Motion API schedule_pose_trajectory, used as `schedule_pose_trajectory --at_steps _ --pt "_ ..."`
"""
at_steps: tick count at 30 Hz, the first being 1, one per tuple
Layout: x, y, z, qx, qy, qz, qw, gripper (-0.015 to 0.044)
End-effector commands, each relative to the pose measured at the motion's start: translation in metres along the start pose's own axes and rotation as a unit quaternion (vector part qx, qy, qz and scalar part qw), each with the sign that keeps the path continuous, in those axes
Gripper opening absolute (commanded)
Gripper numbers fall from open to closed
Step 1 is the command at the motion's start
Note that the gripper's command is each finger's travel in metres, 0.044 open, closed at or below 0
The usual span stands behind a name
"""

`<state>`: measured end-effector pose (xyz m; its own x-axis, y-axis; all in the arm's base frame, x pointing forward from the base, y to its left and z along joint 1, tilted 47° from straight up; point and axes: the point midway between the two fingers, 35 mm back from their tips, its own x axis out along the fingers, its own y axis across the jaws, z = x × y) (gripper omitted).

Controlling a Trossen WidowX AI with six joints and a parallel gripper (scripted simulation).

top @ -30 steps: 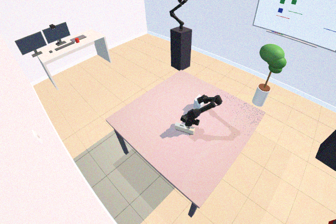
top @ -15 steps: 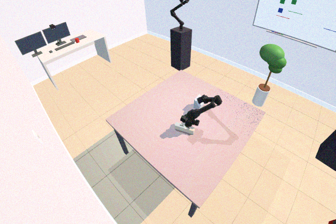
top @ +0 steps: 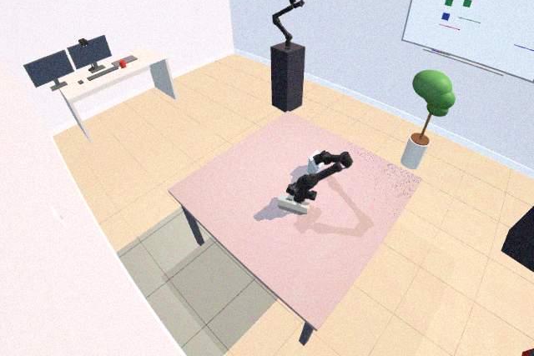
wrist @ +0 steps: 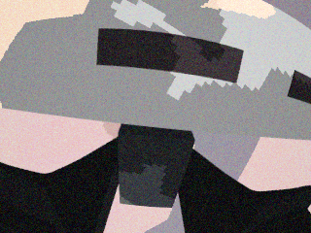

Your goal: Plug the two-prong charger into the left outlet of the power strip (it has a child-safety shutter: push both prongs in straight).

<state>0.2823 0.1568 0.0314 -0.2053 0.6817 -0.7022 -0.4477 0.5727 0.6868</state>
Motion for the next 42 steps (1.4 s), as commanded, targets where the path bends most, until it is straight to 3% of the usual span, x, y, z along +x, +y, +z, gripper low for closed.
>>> schedule_pose_trajectory --at_steps 1,42 --pt "0.0 0.001 0.002 0.002 0.0 0.002 1.0 0.0" --pt "-0.001 0.001 0.017 0.001 -0.001 0.002 1.0 0.0"
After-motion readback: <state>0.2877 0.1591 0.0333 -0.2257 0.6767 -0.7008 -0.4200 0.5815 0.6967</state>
